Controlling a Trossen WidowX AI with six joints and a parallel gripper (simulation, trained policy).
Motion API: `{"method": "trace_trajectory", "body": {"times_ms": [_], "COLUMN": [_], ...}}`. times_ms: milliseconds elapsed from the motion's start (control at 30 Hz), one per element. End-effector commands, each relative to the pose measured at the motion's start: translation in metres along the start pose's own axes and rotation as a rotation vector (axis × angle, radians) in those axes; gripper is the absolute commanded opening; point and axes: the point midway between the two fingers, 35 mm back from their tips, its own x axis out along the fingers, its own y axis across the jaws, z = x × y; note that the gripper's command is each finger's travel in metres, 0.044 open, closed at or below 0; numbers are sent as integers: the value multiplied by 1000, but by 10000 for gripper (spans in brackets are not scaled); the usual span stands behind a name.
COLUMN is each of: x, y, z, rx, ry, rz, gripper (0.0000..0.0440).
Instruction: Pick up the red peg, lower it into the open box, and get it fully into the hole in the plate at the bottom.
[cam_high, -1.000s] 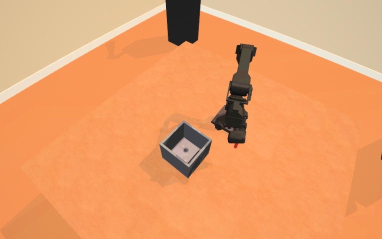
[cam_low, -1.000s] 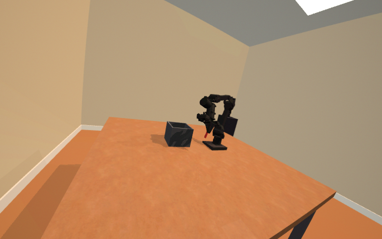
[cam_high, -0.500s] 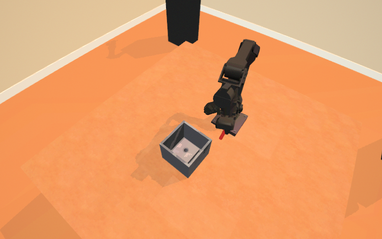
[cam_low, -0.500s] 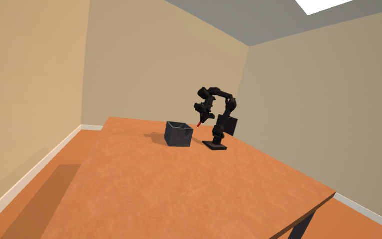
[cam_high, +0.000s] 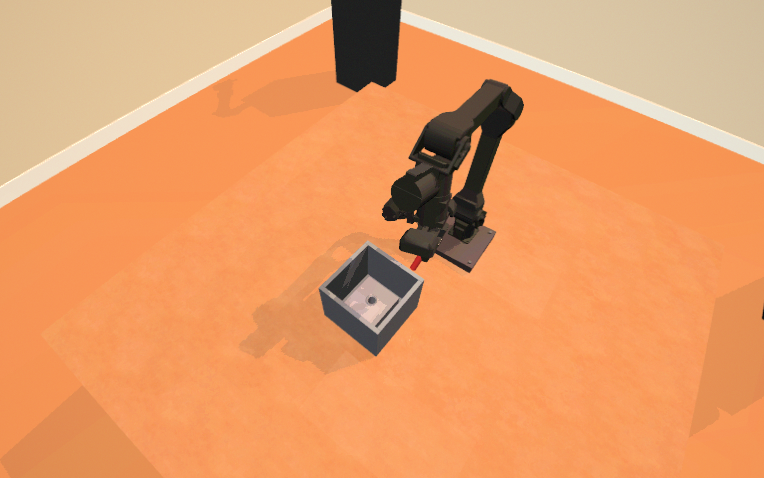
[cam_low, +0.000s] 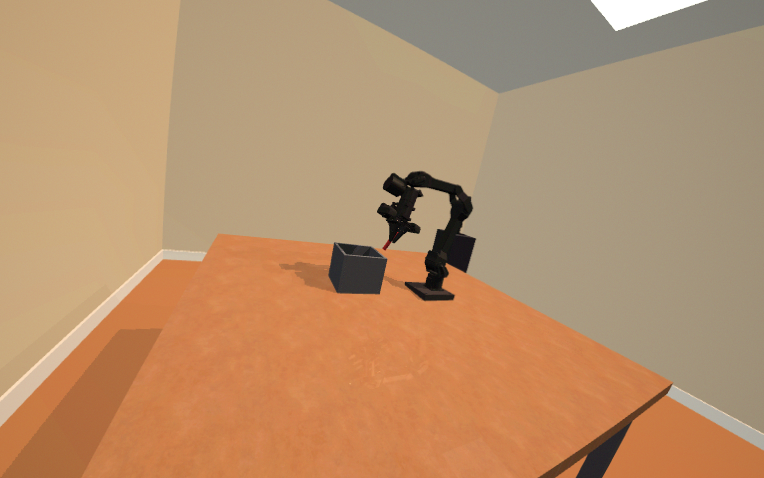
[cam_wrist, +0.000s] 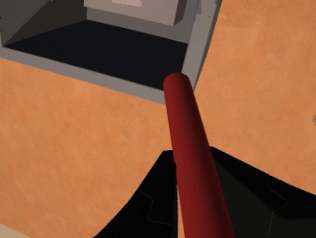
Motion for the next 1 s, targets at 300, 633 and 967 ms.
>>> {"method": "trace_trajectory", "body": {"times_ms": [300, 633, 967], "x": [9, 25, 52], "y": [9, 14, 17], "z": [37, 62, 80], "rx": [41, 55, 51], "ry": [-15, -4, 22], "rz": [-50, -82, -113], "gripper": [0, 0, 0]}}
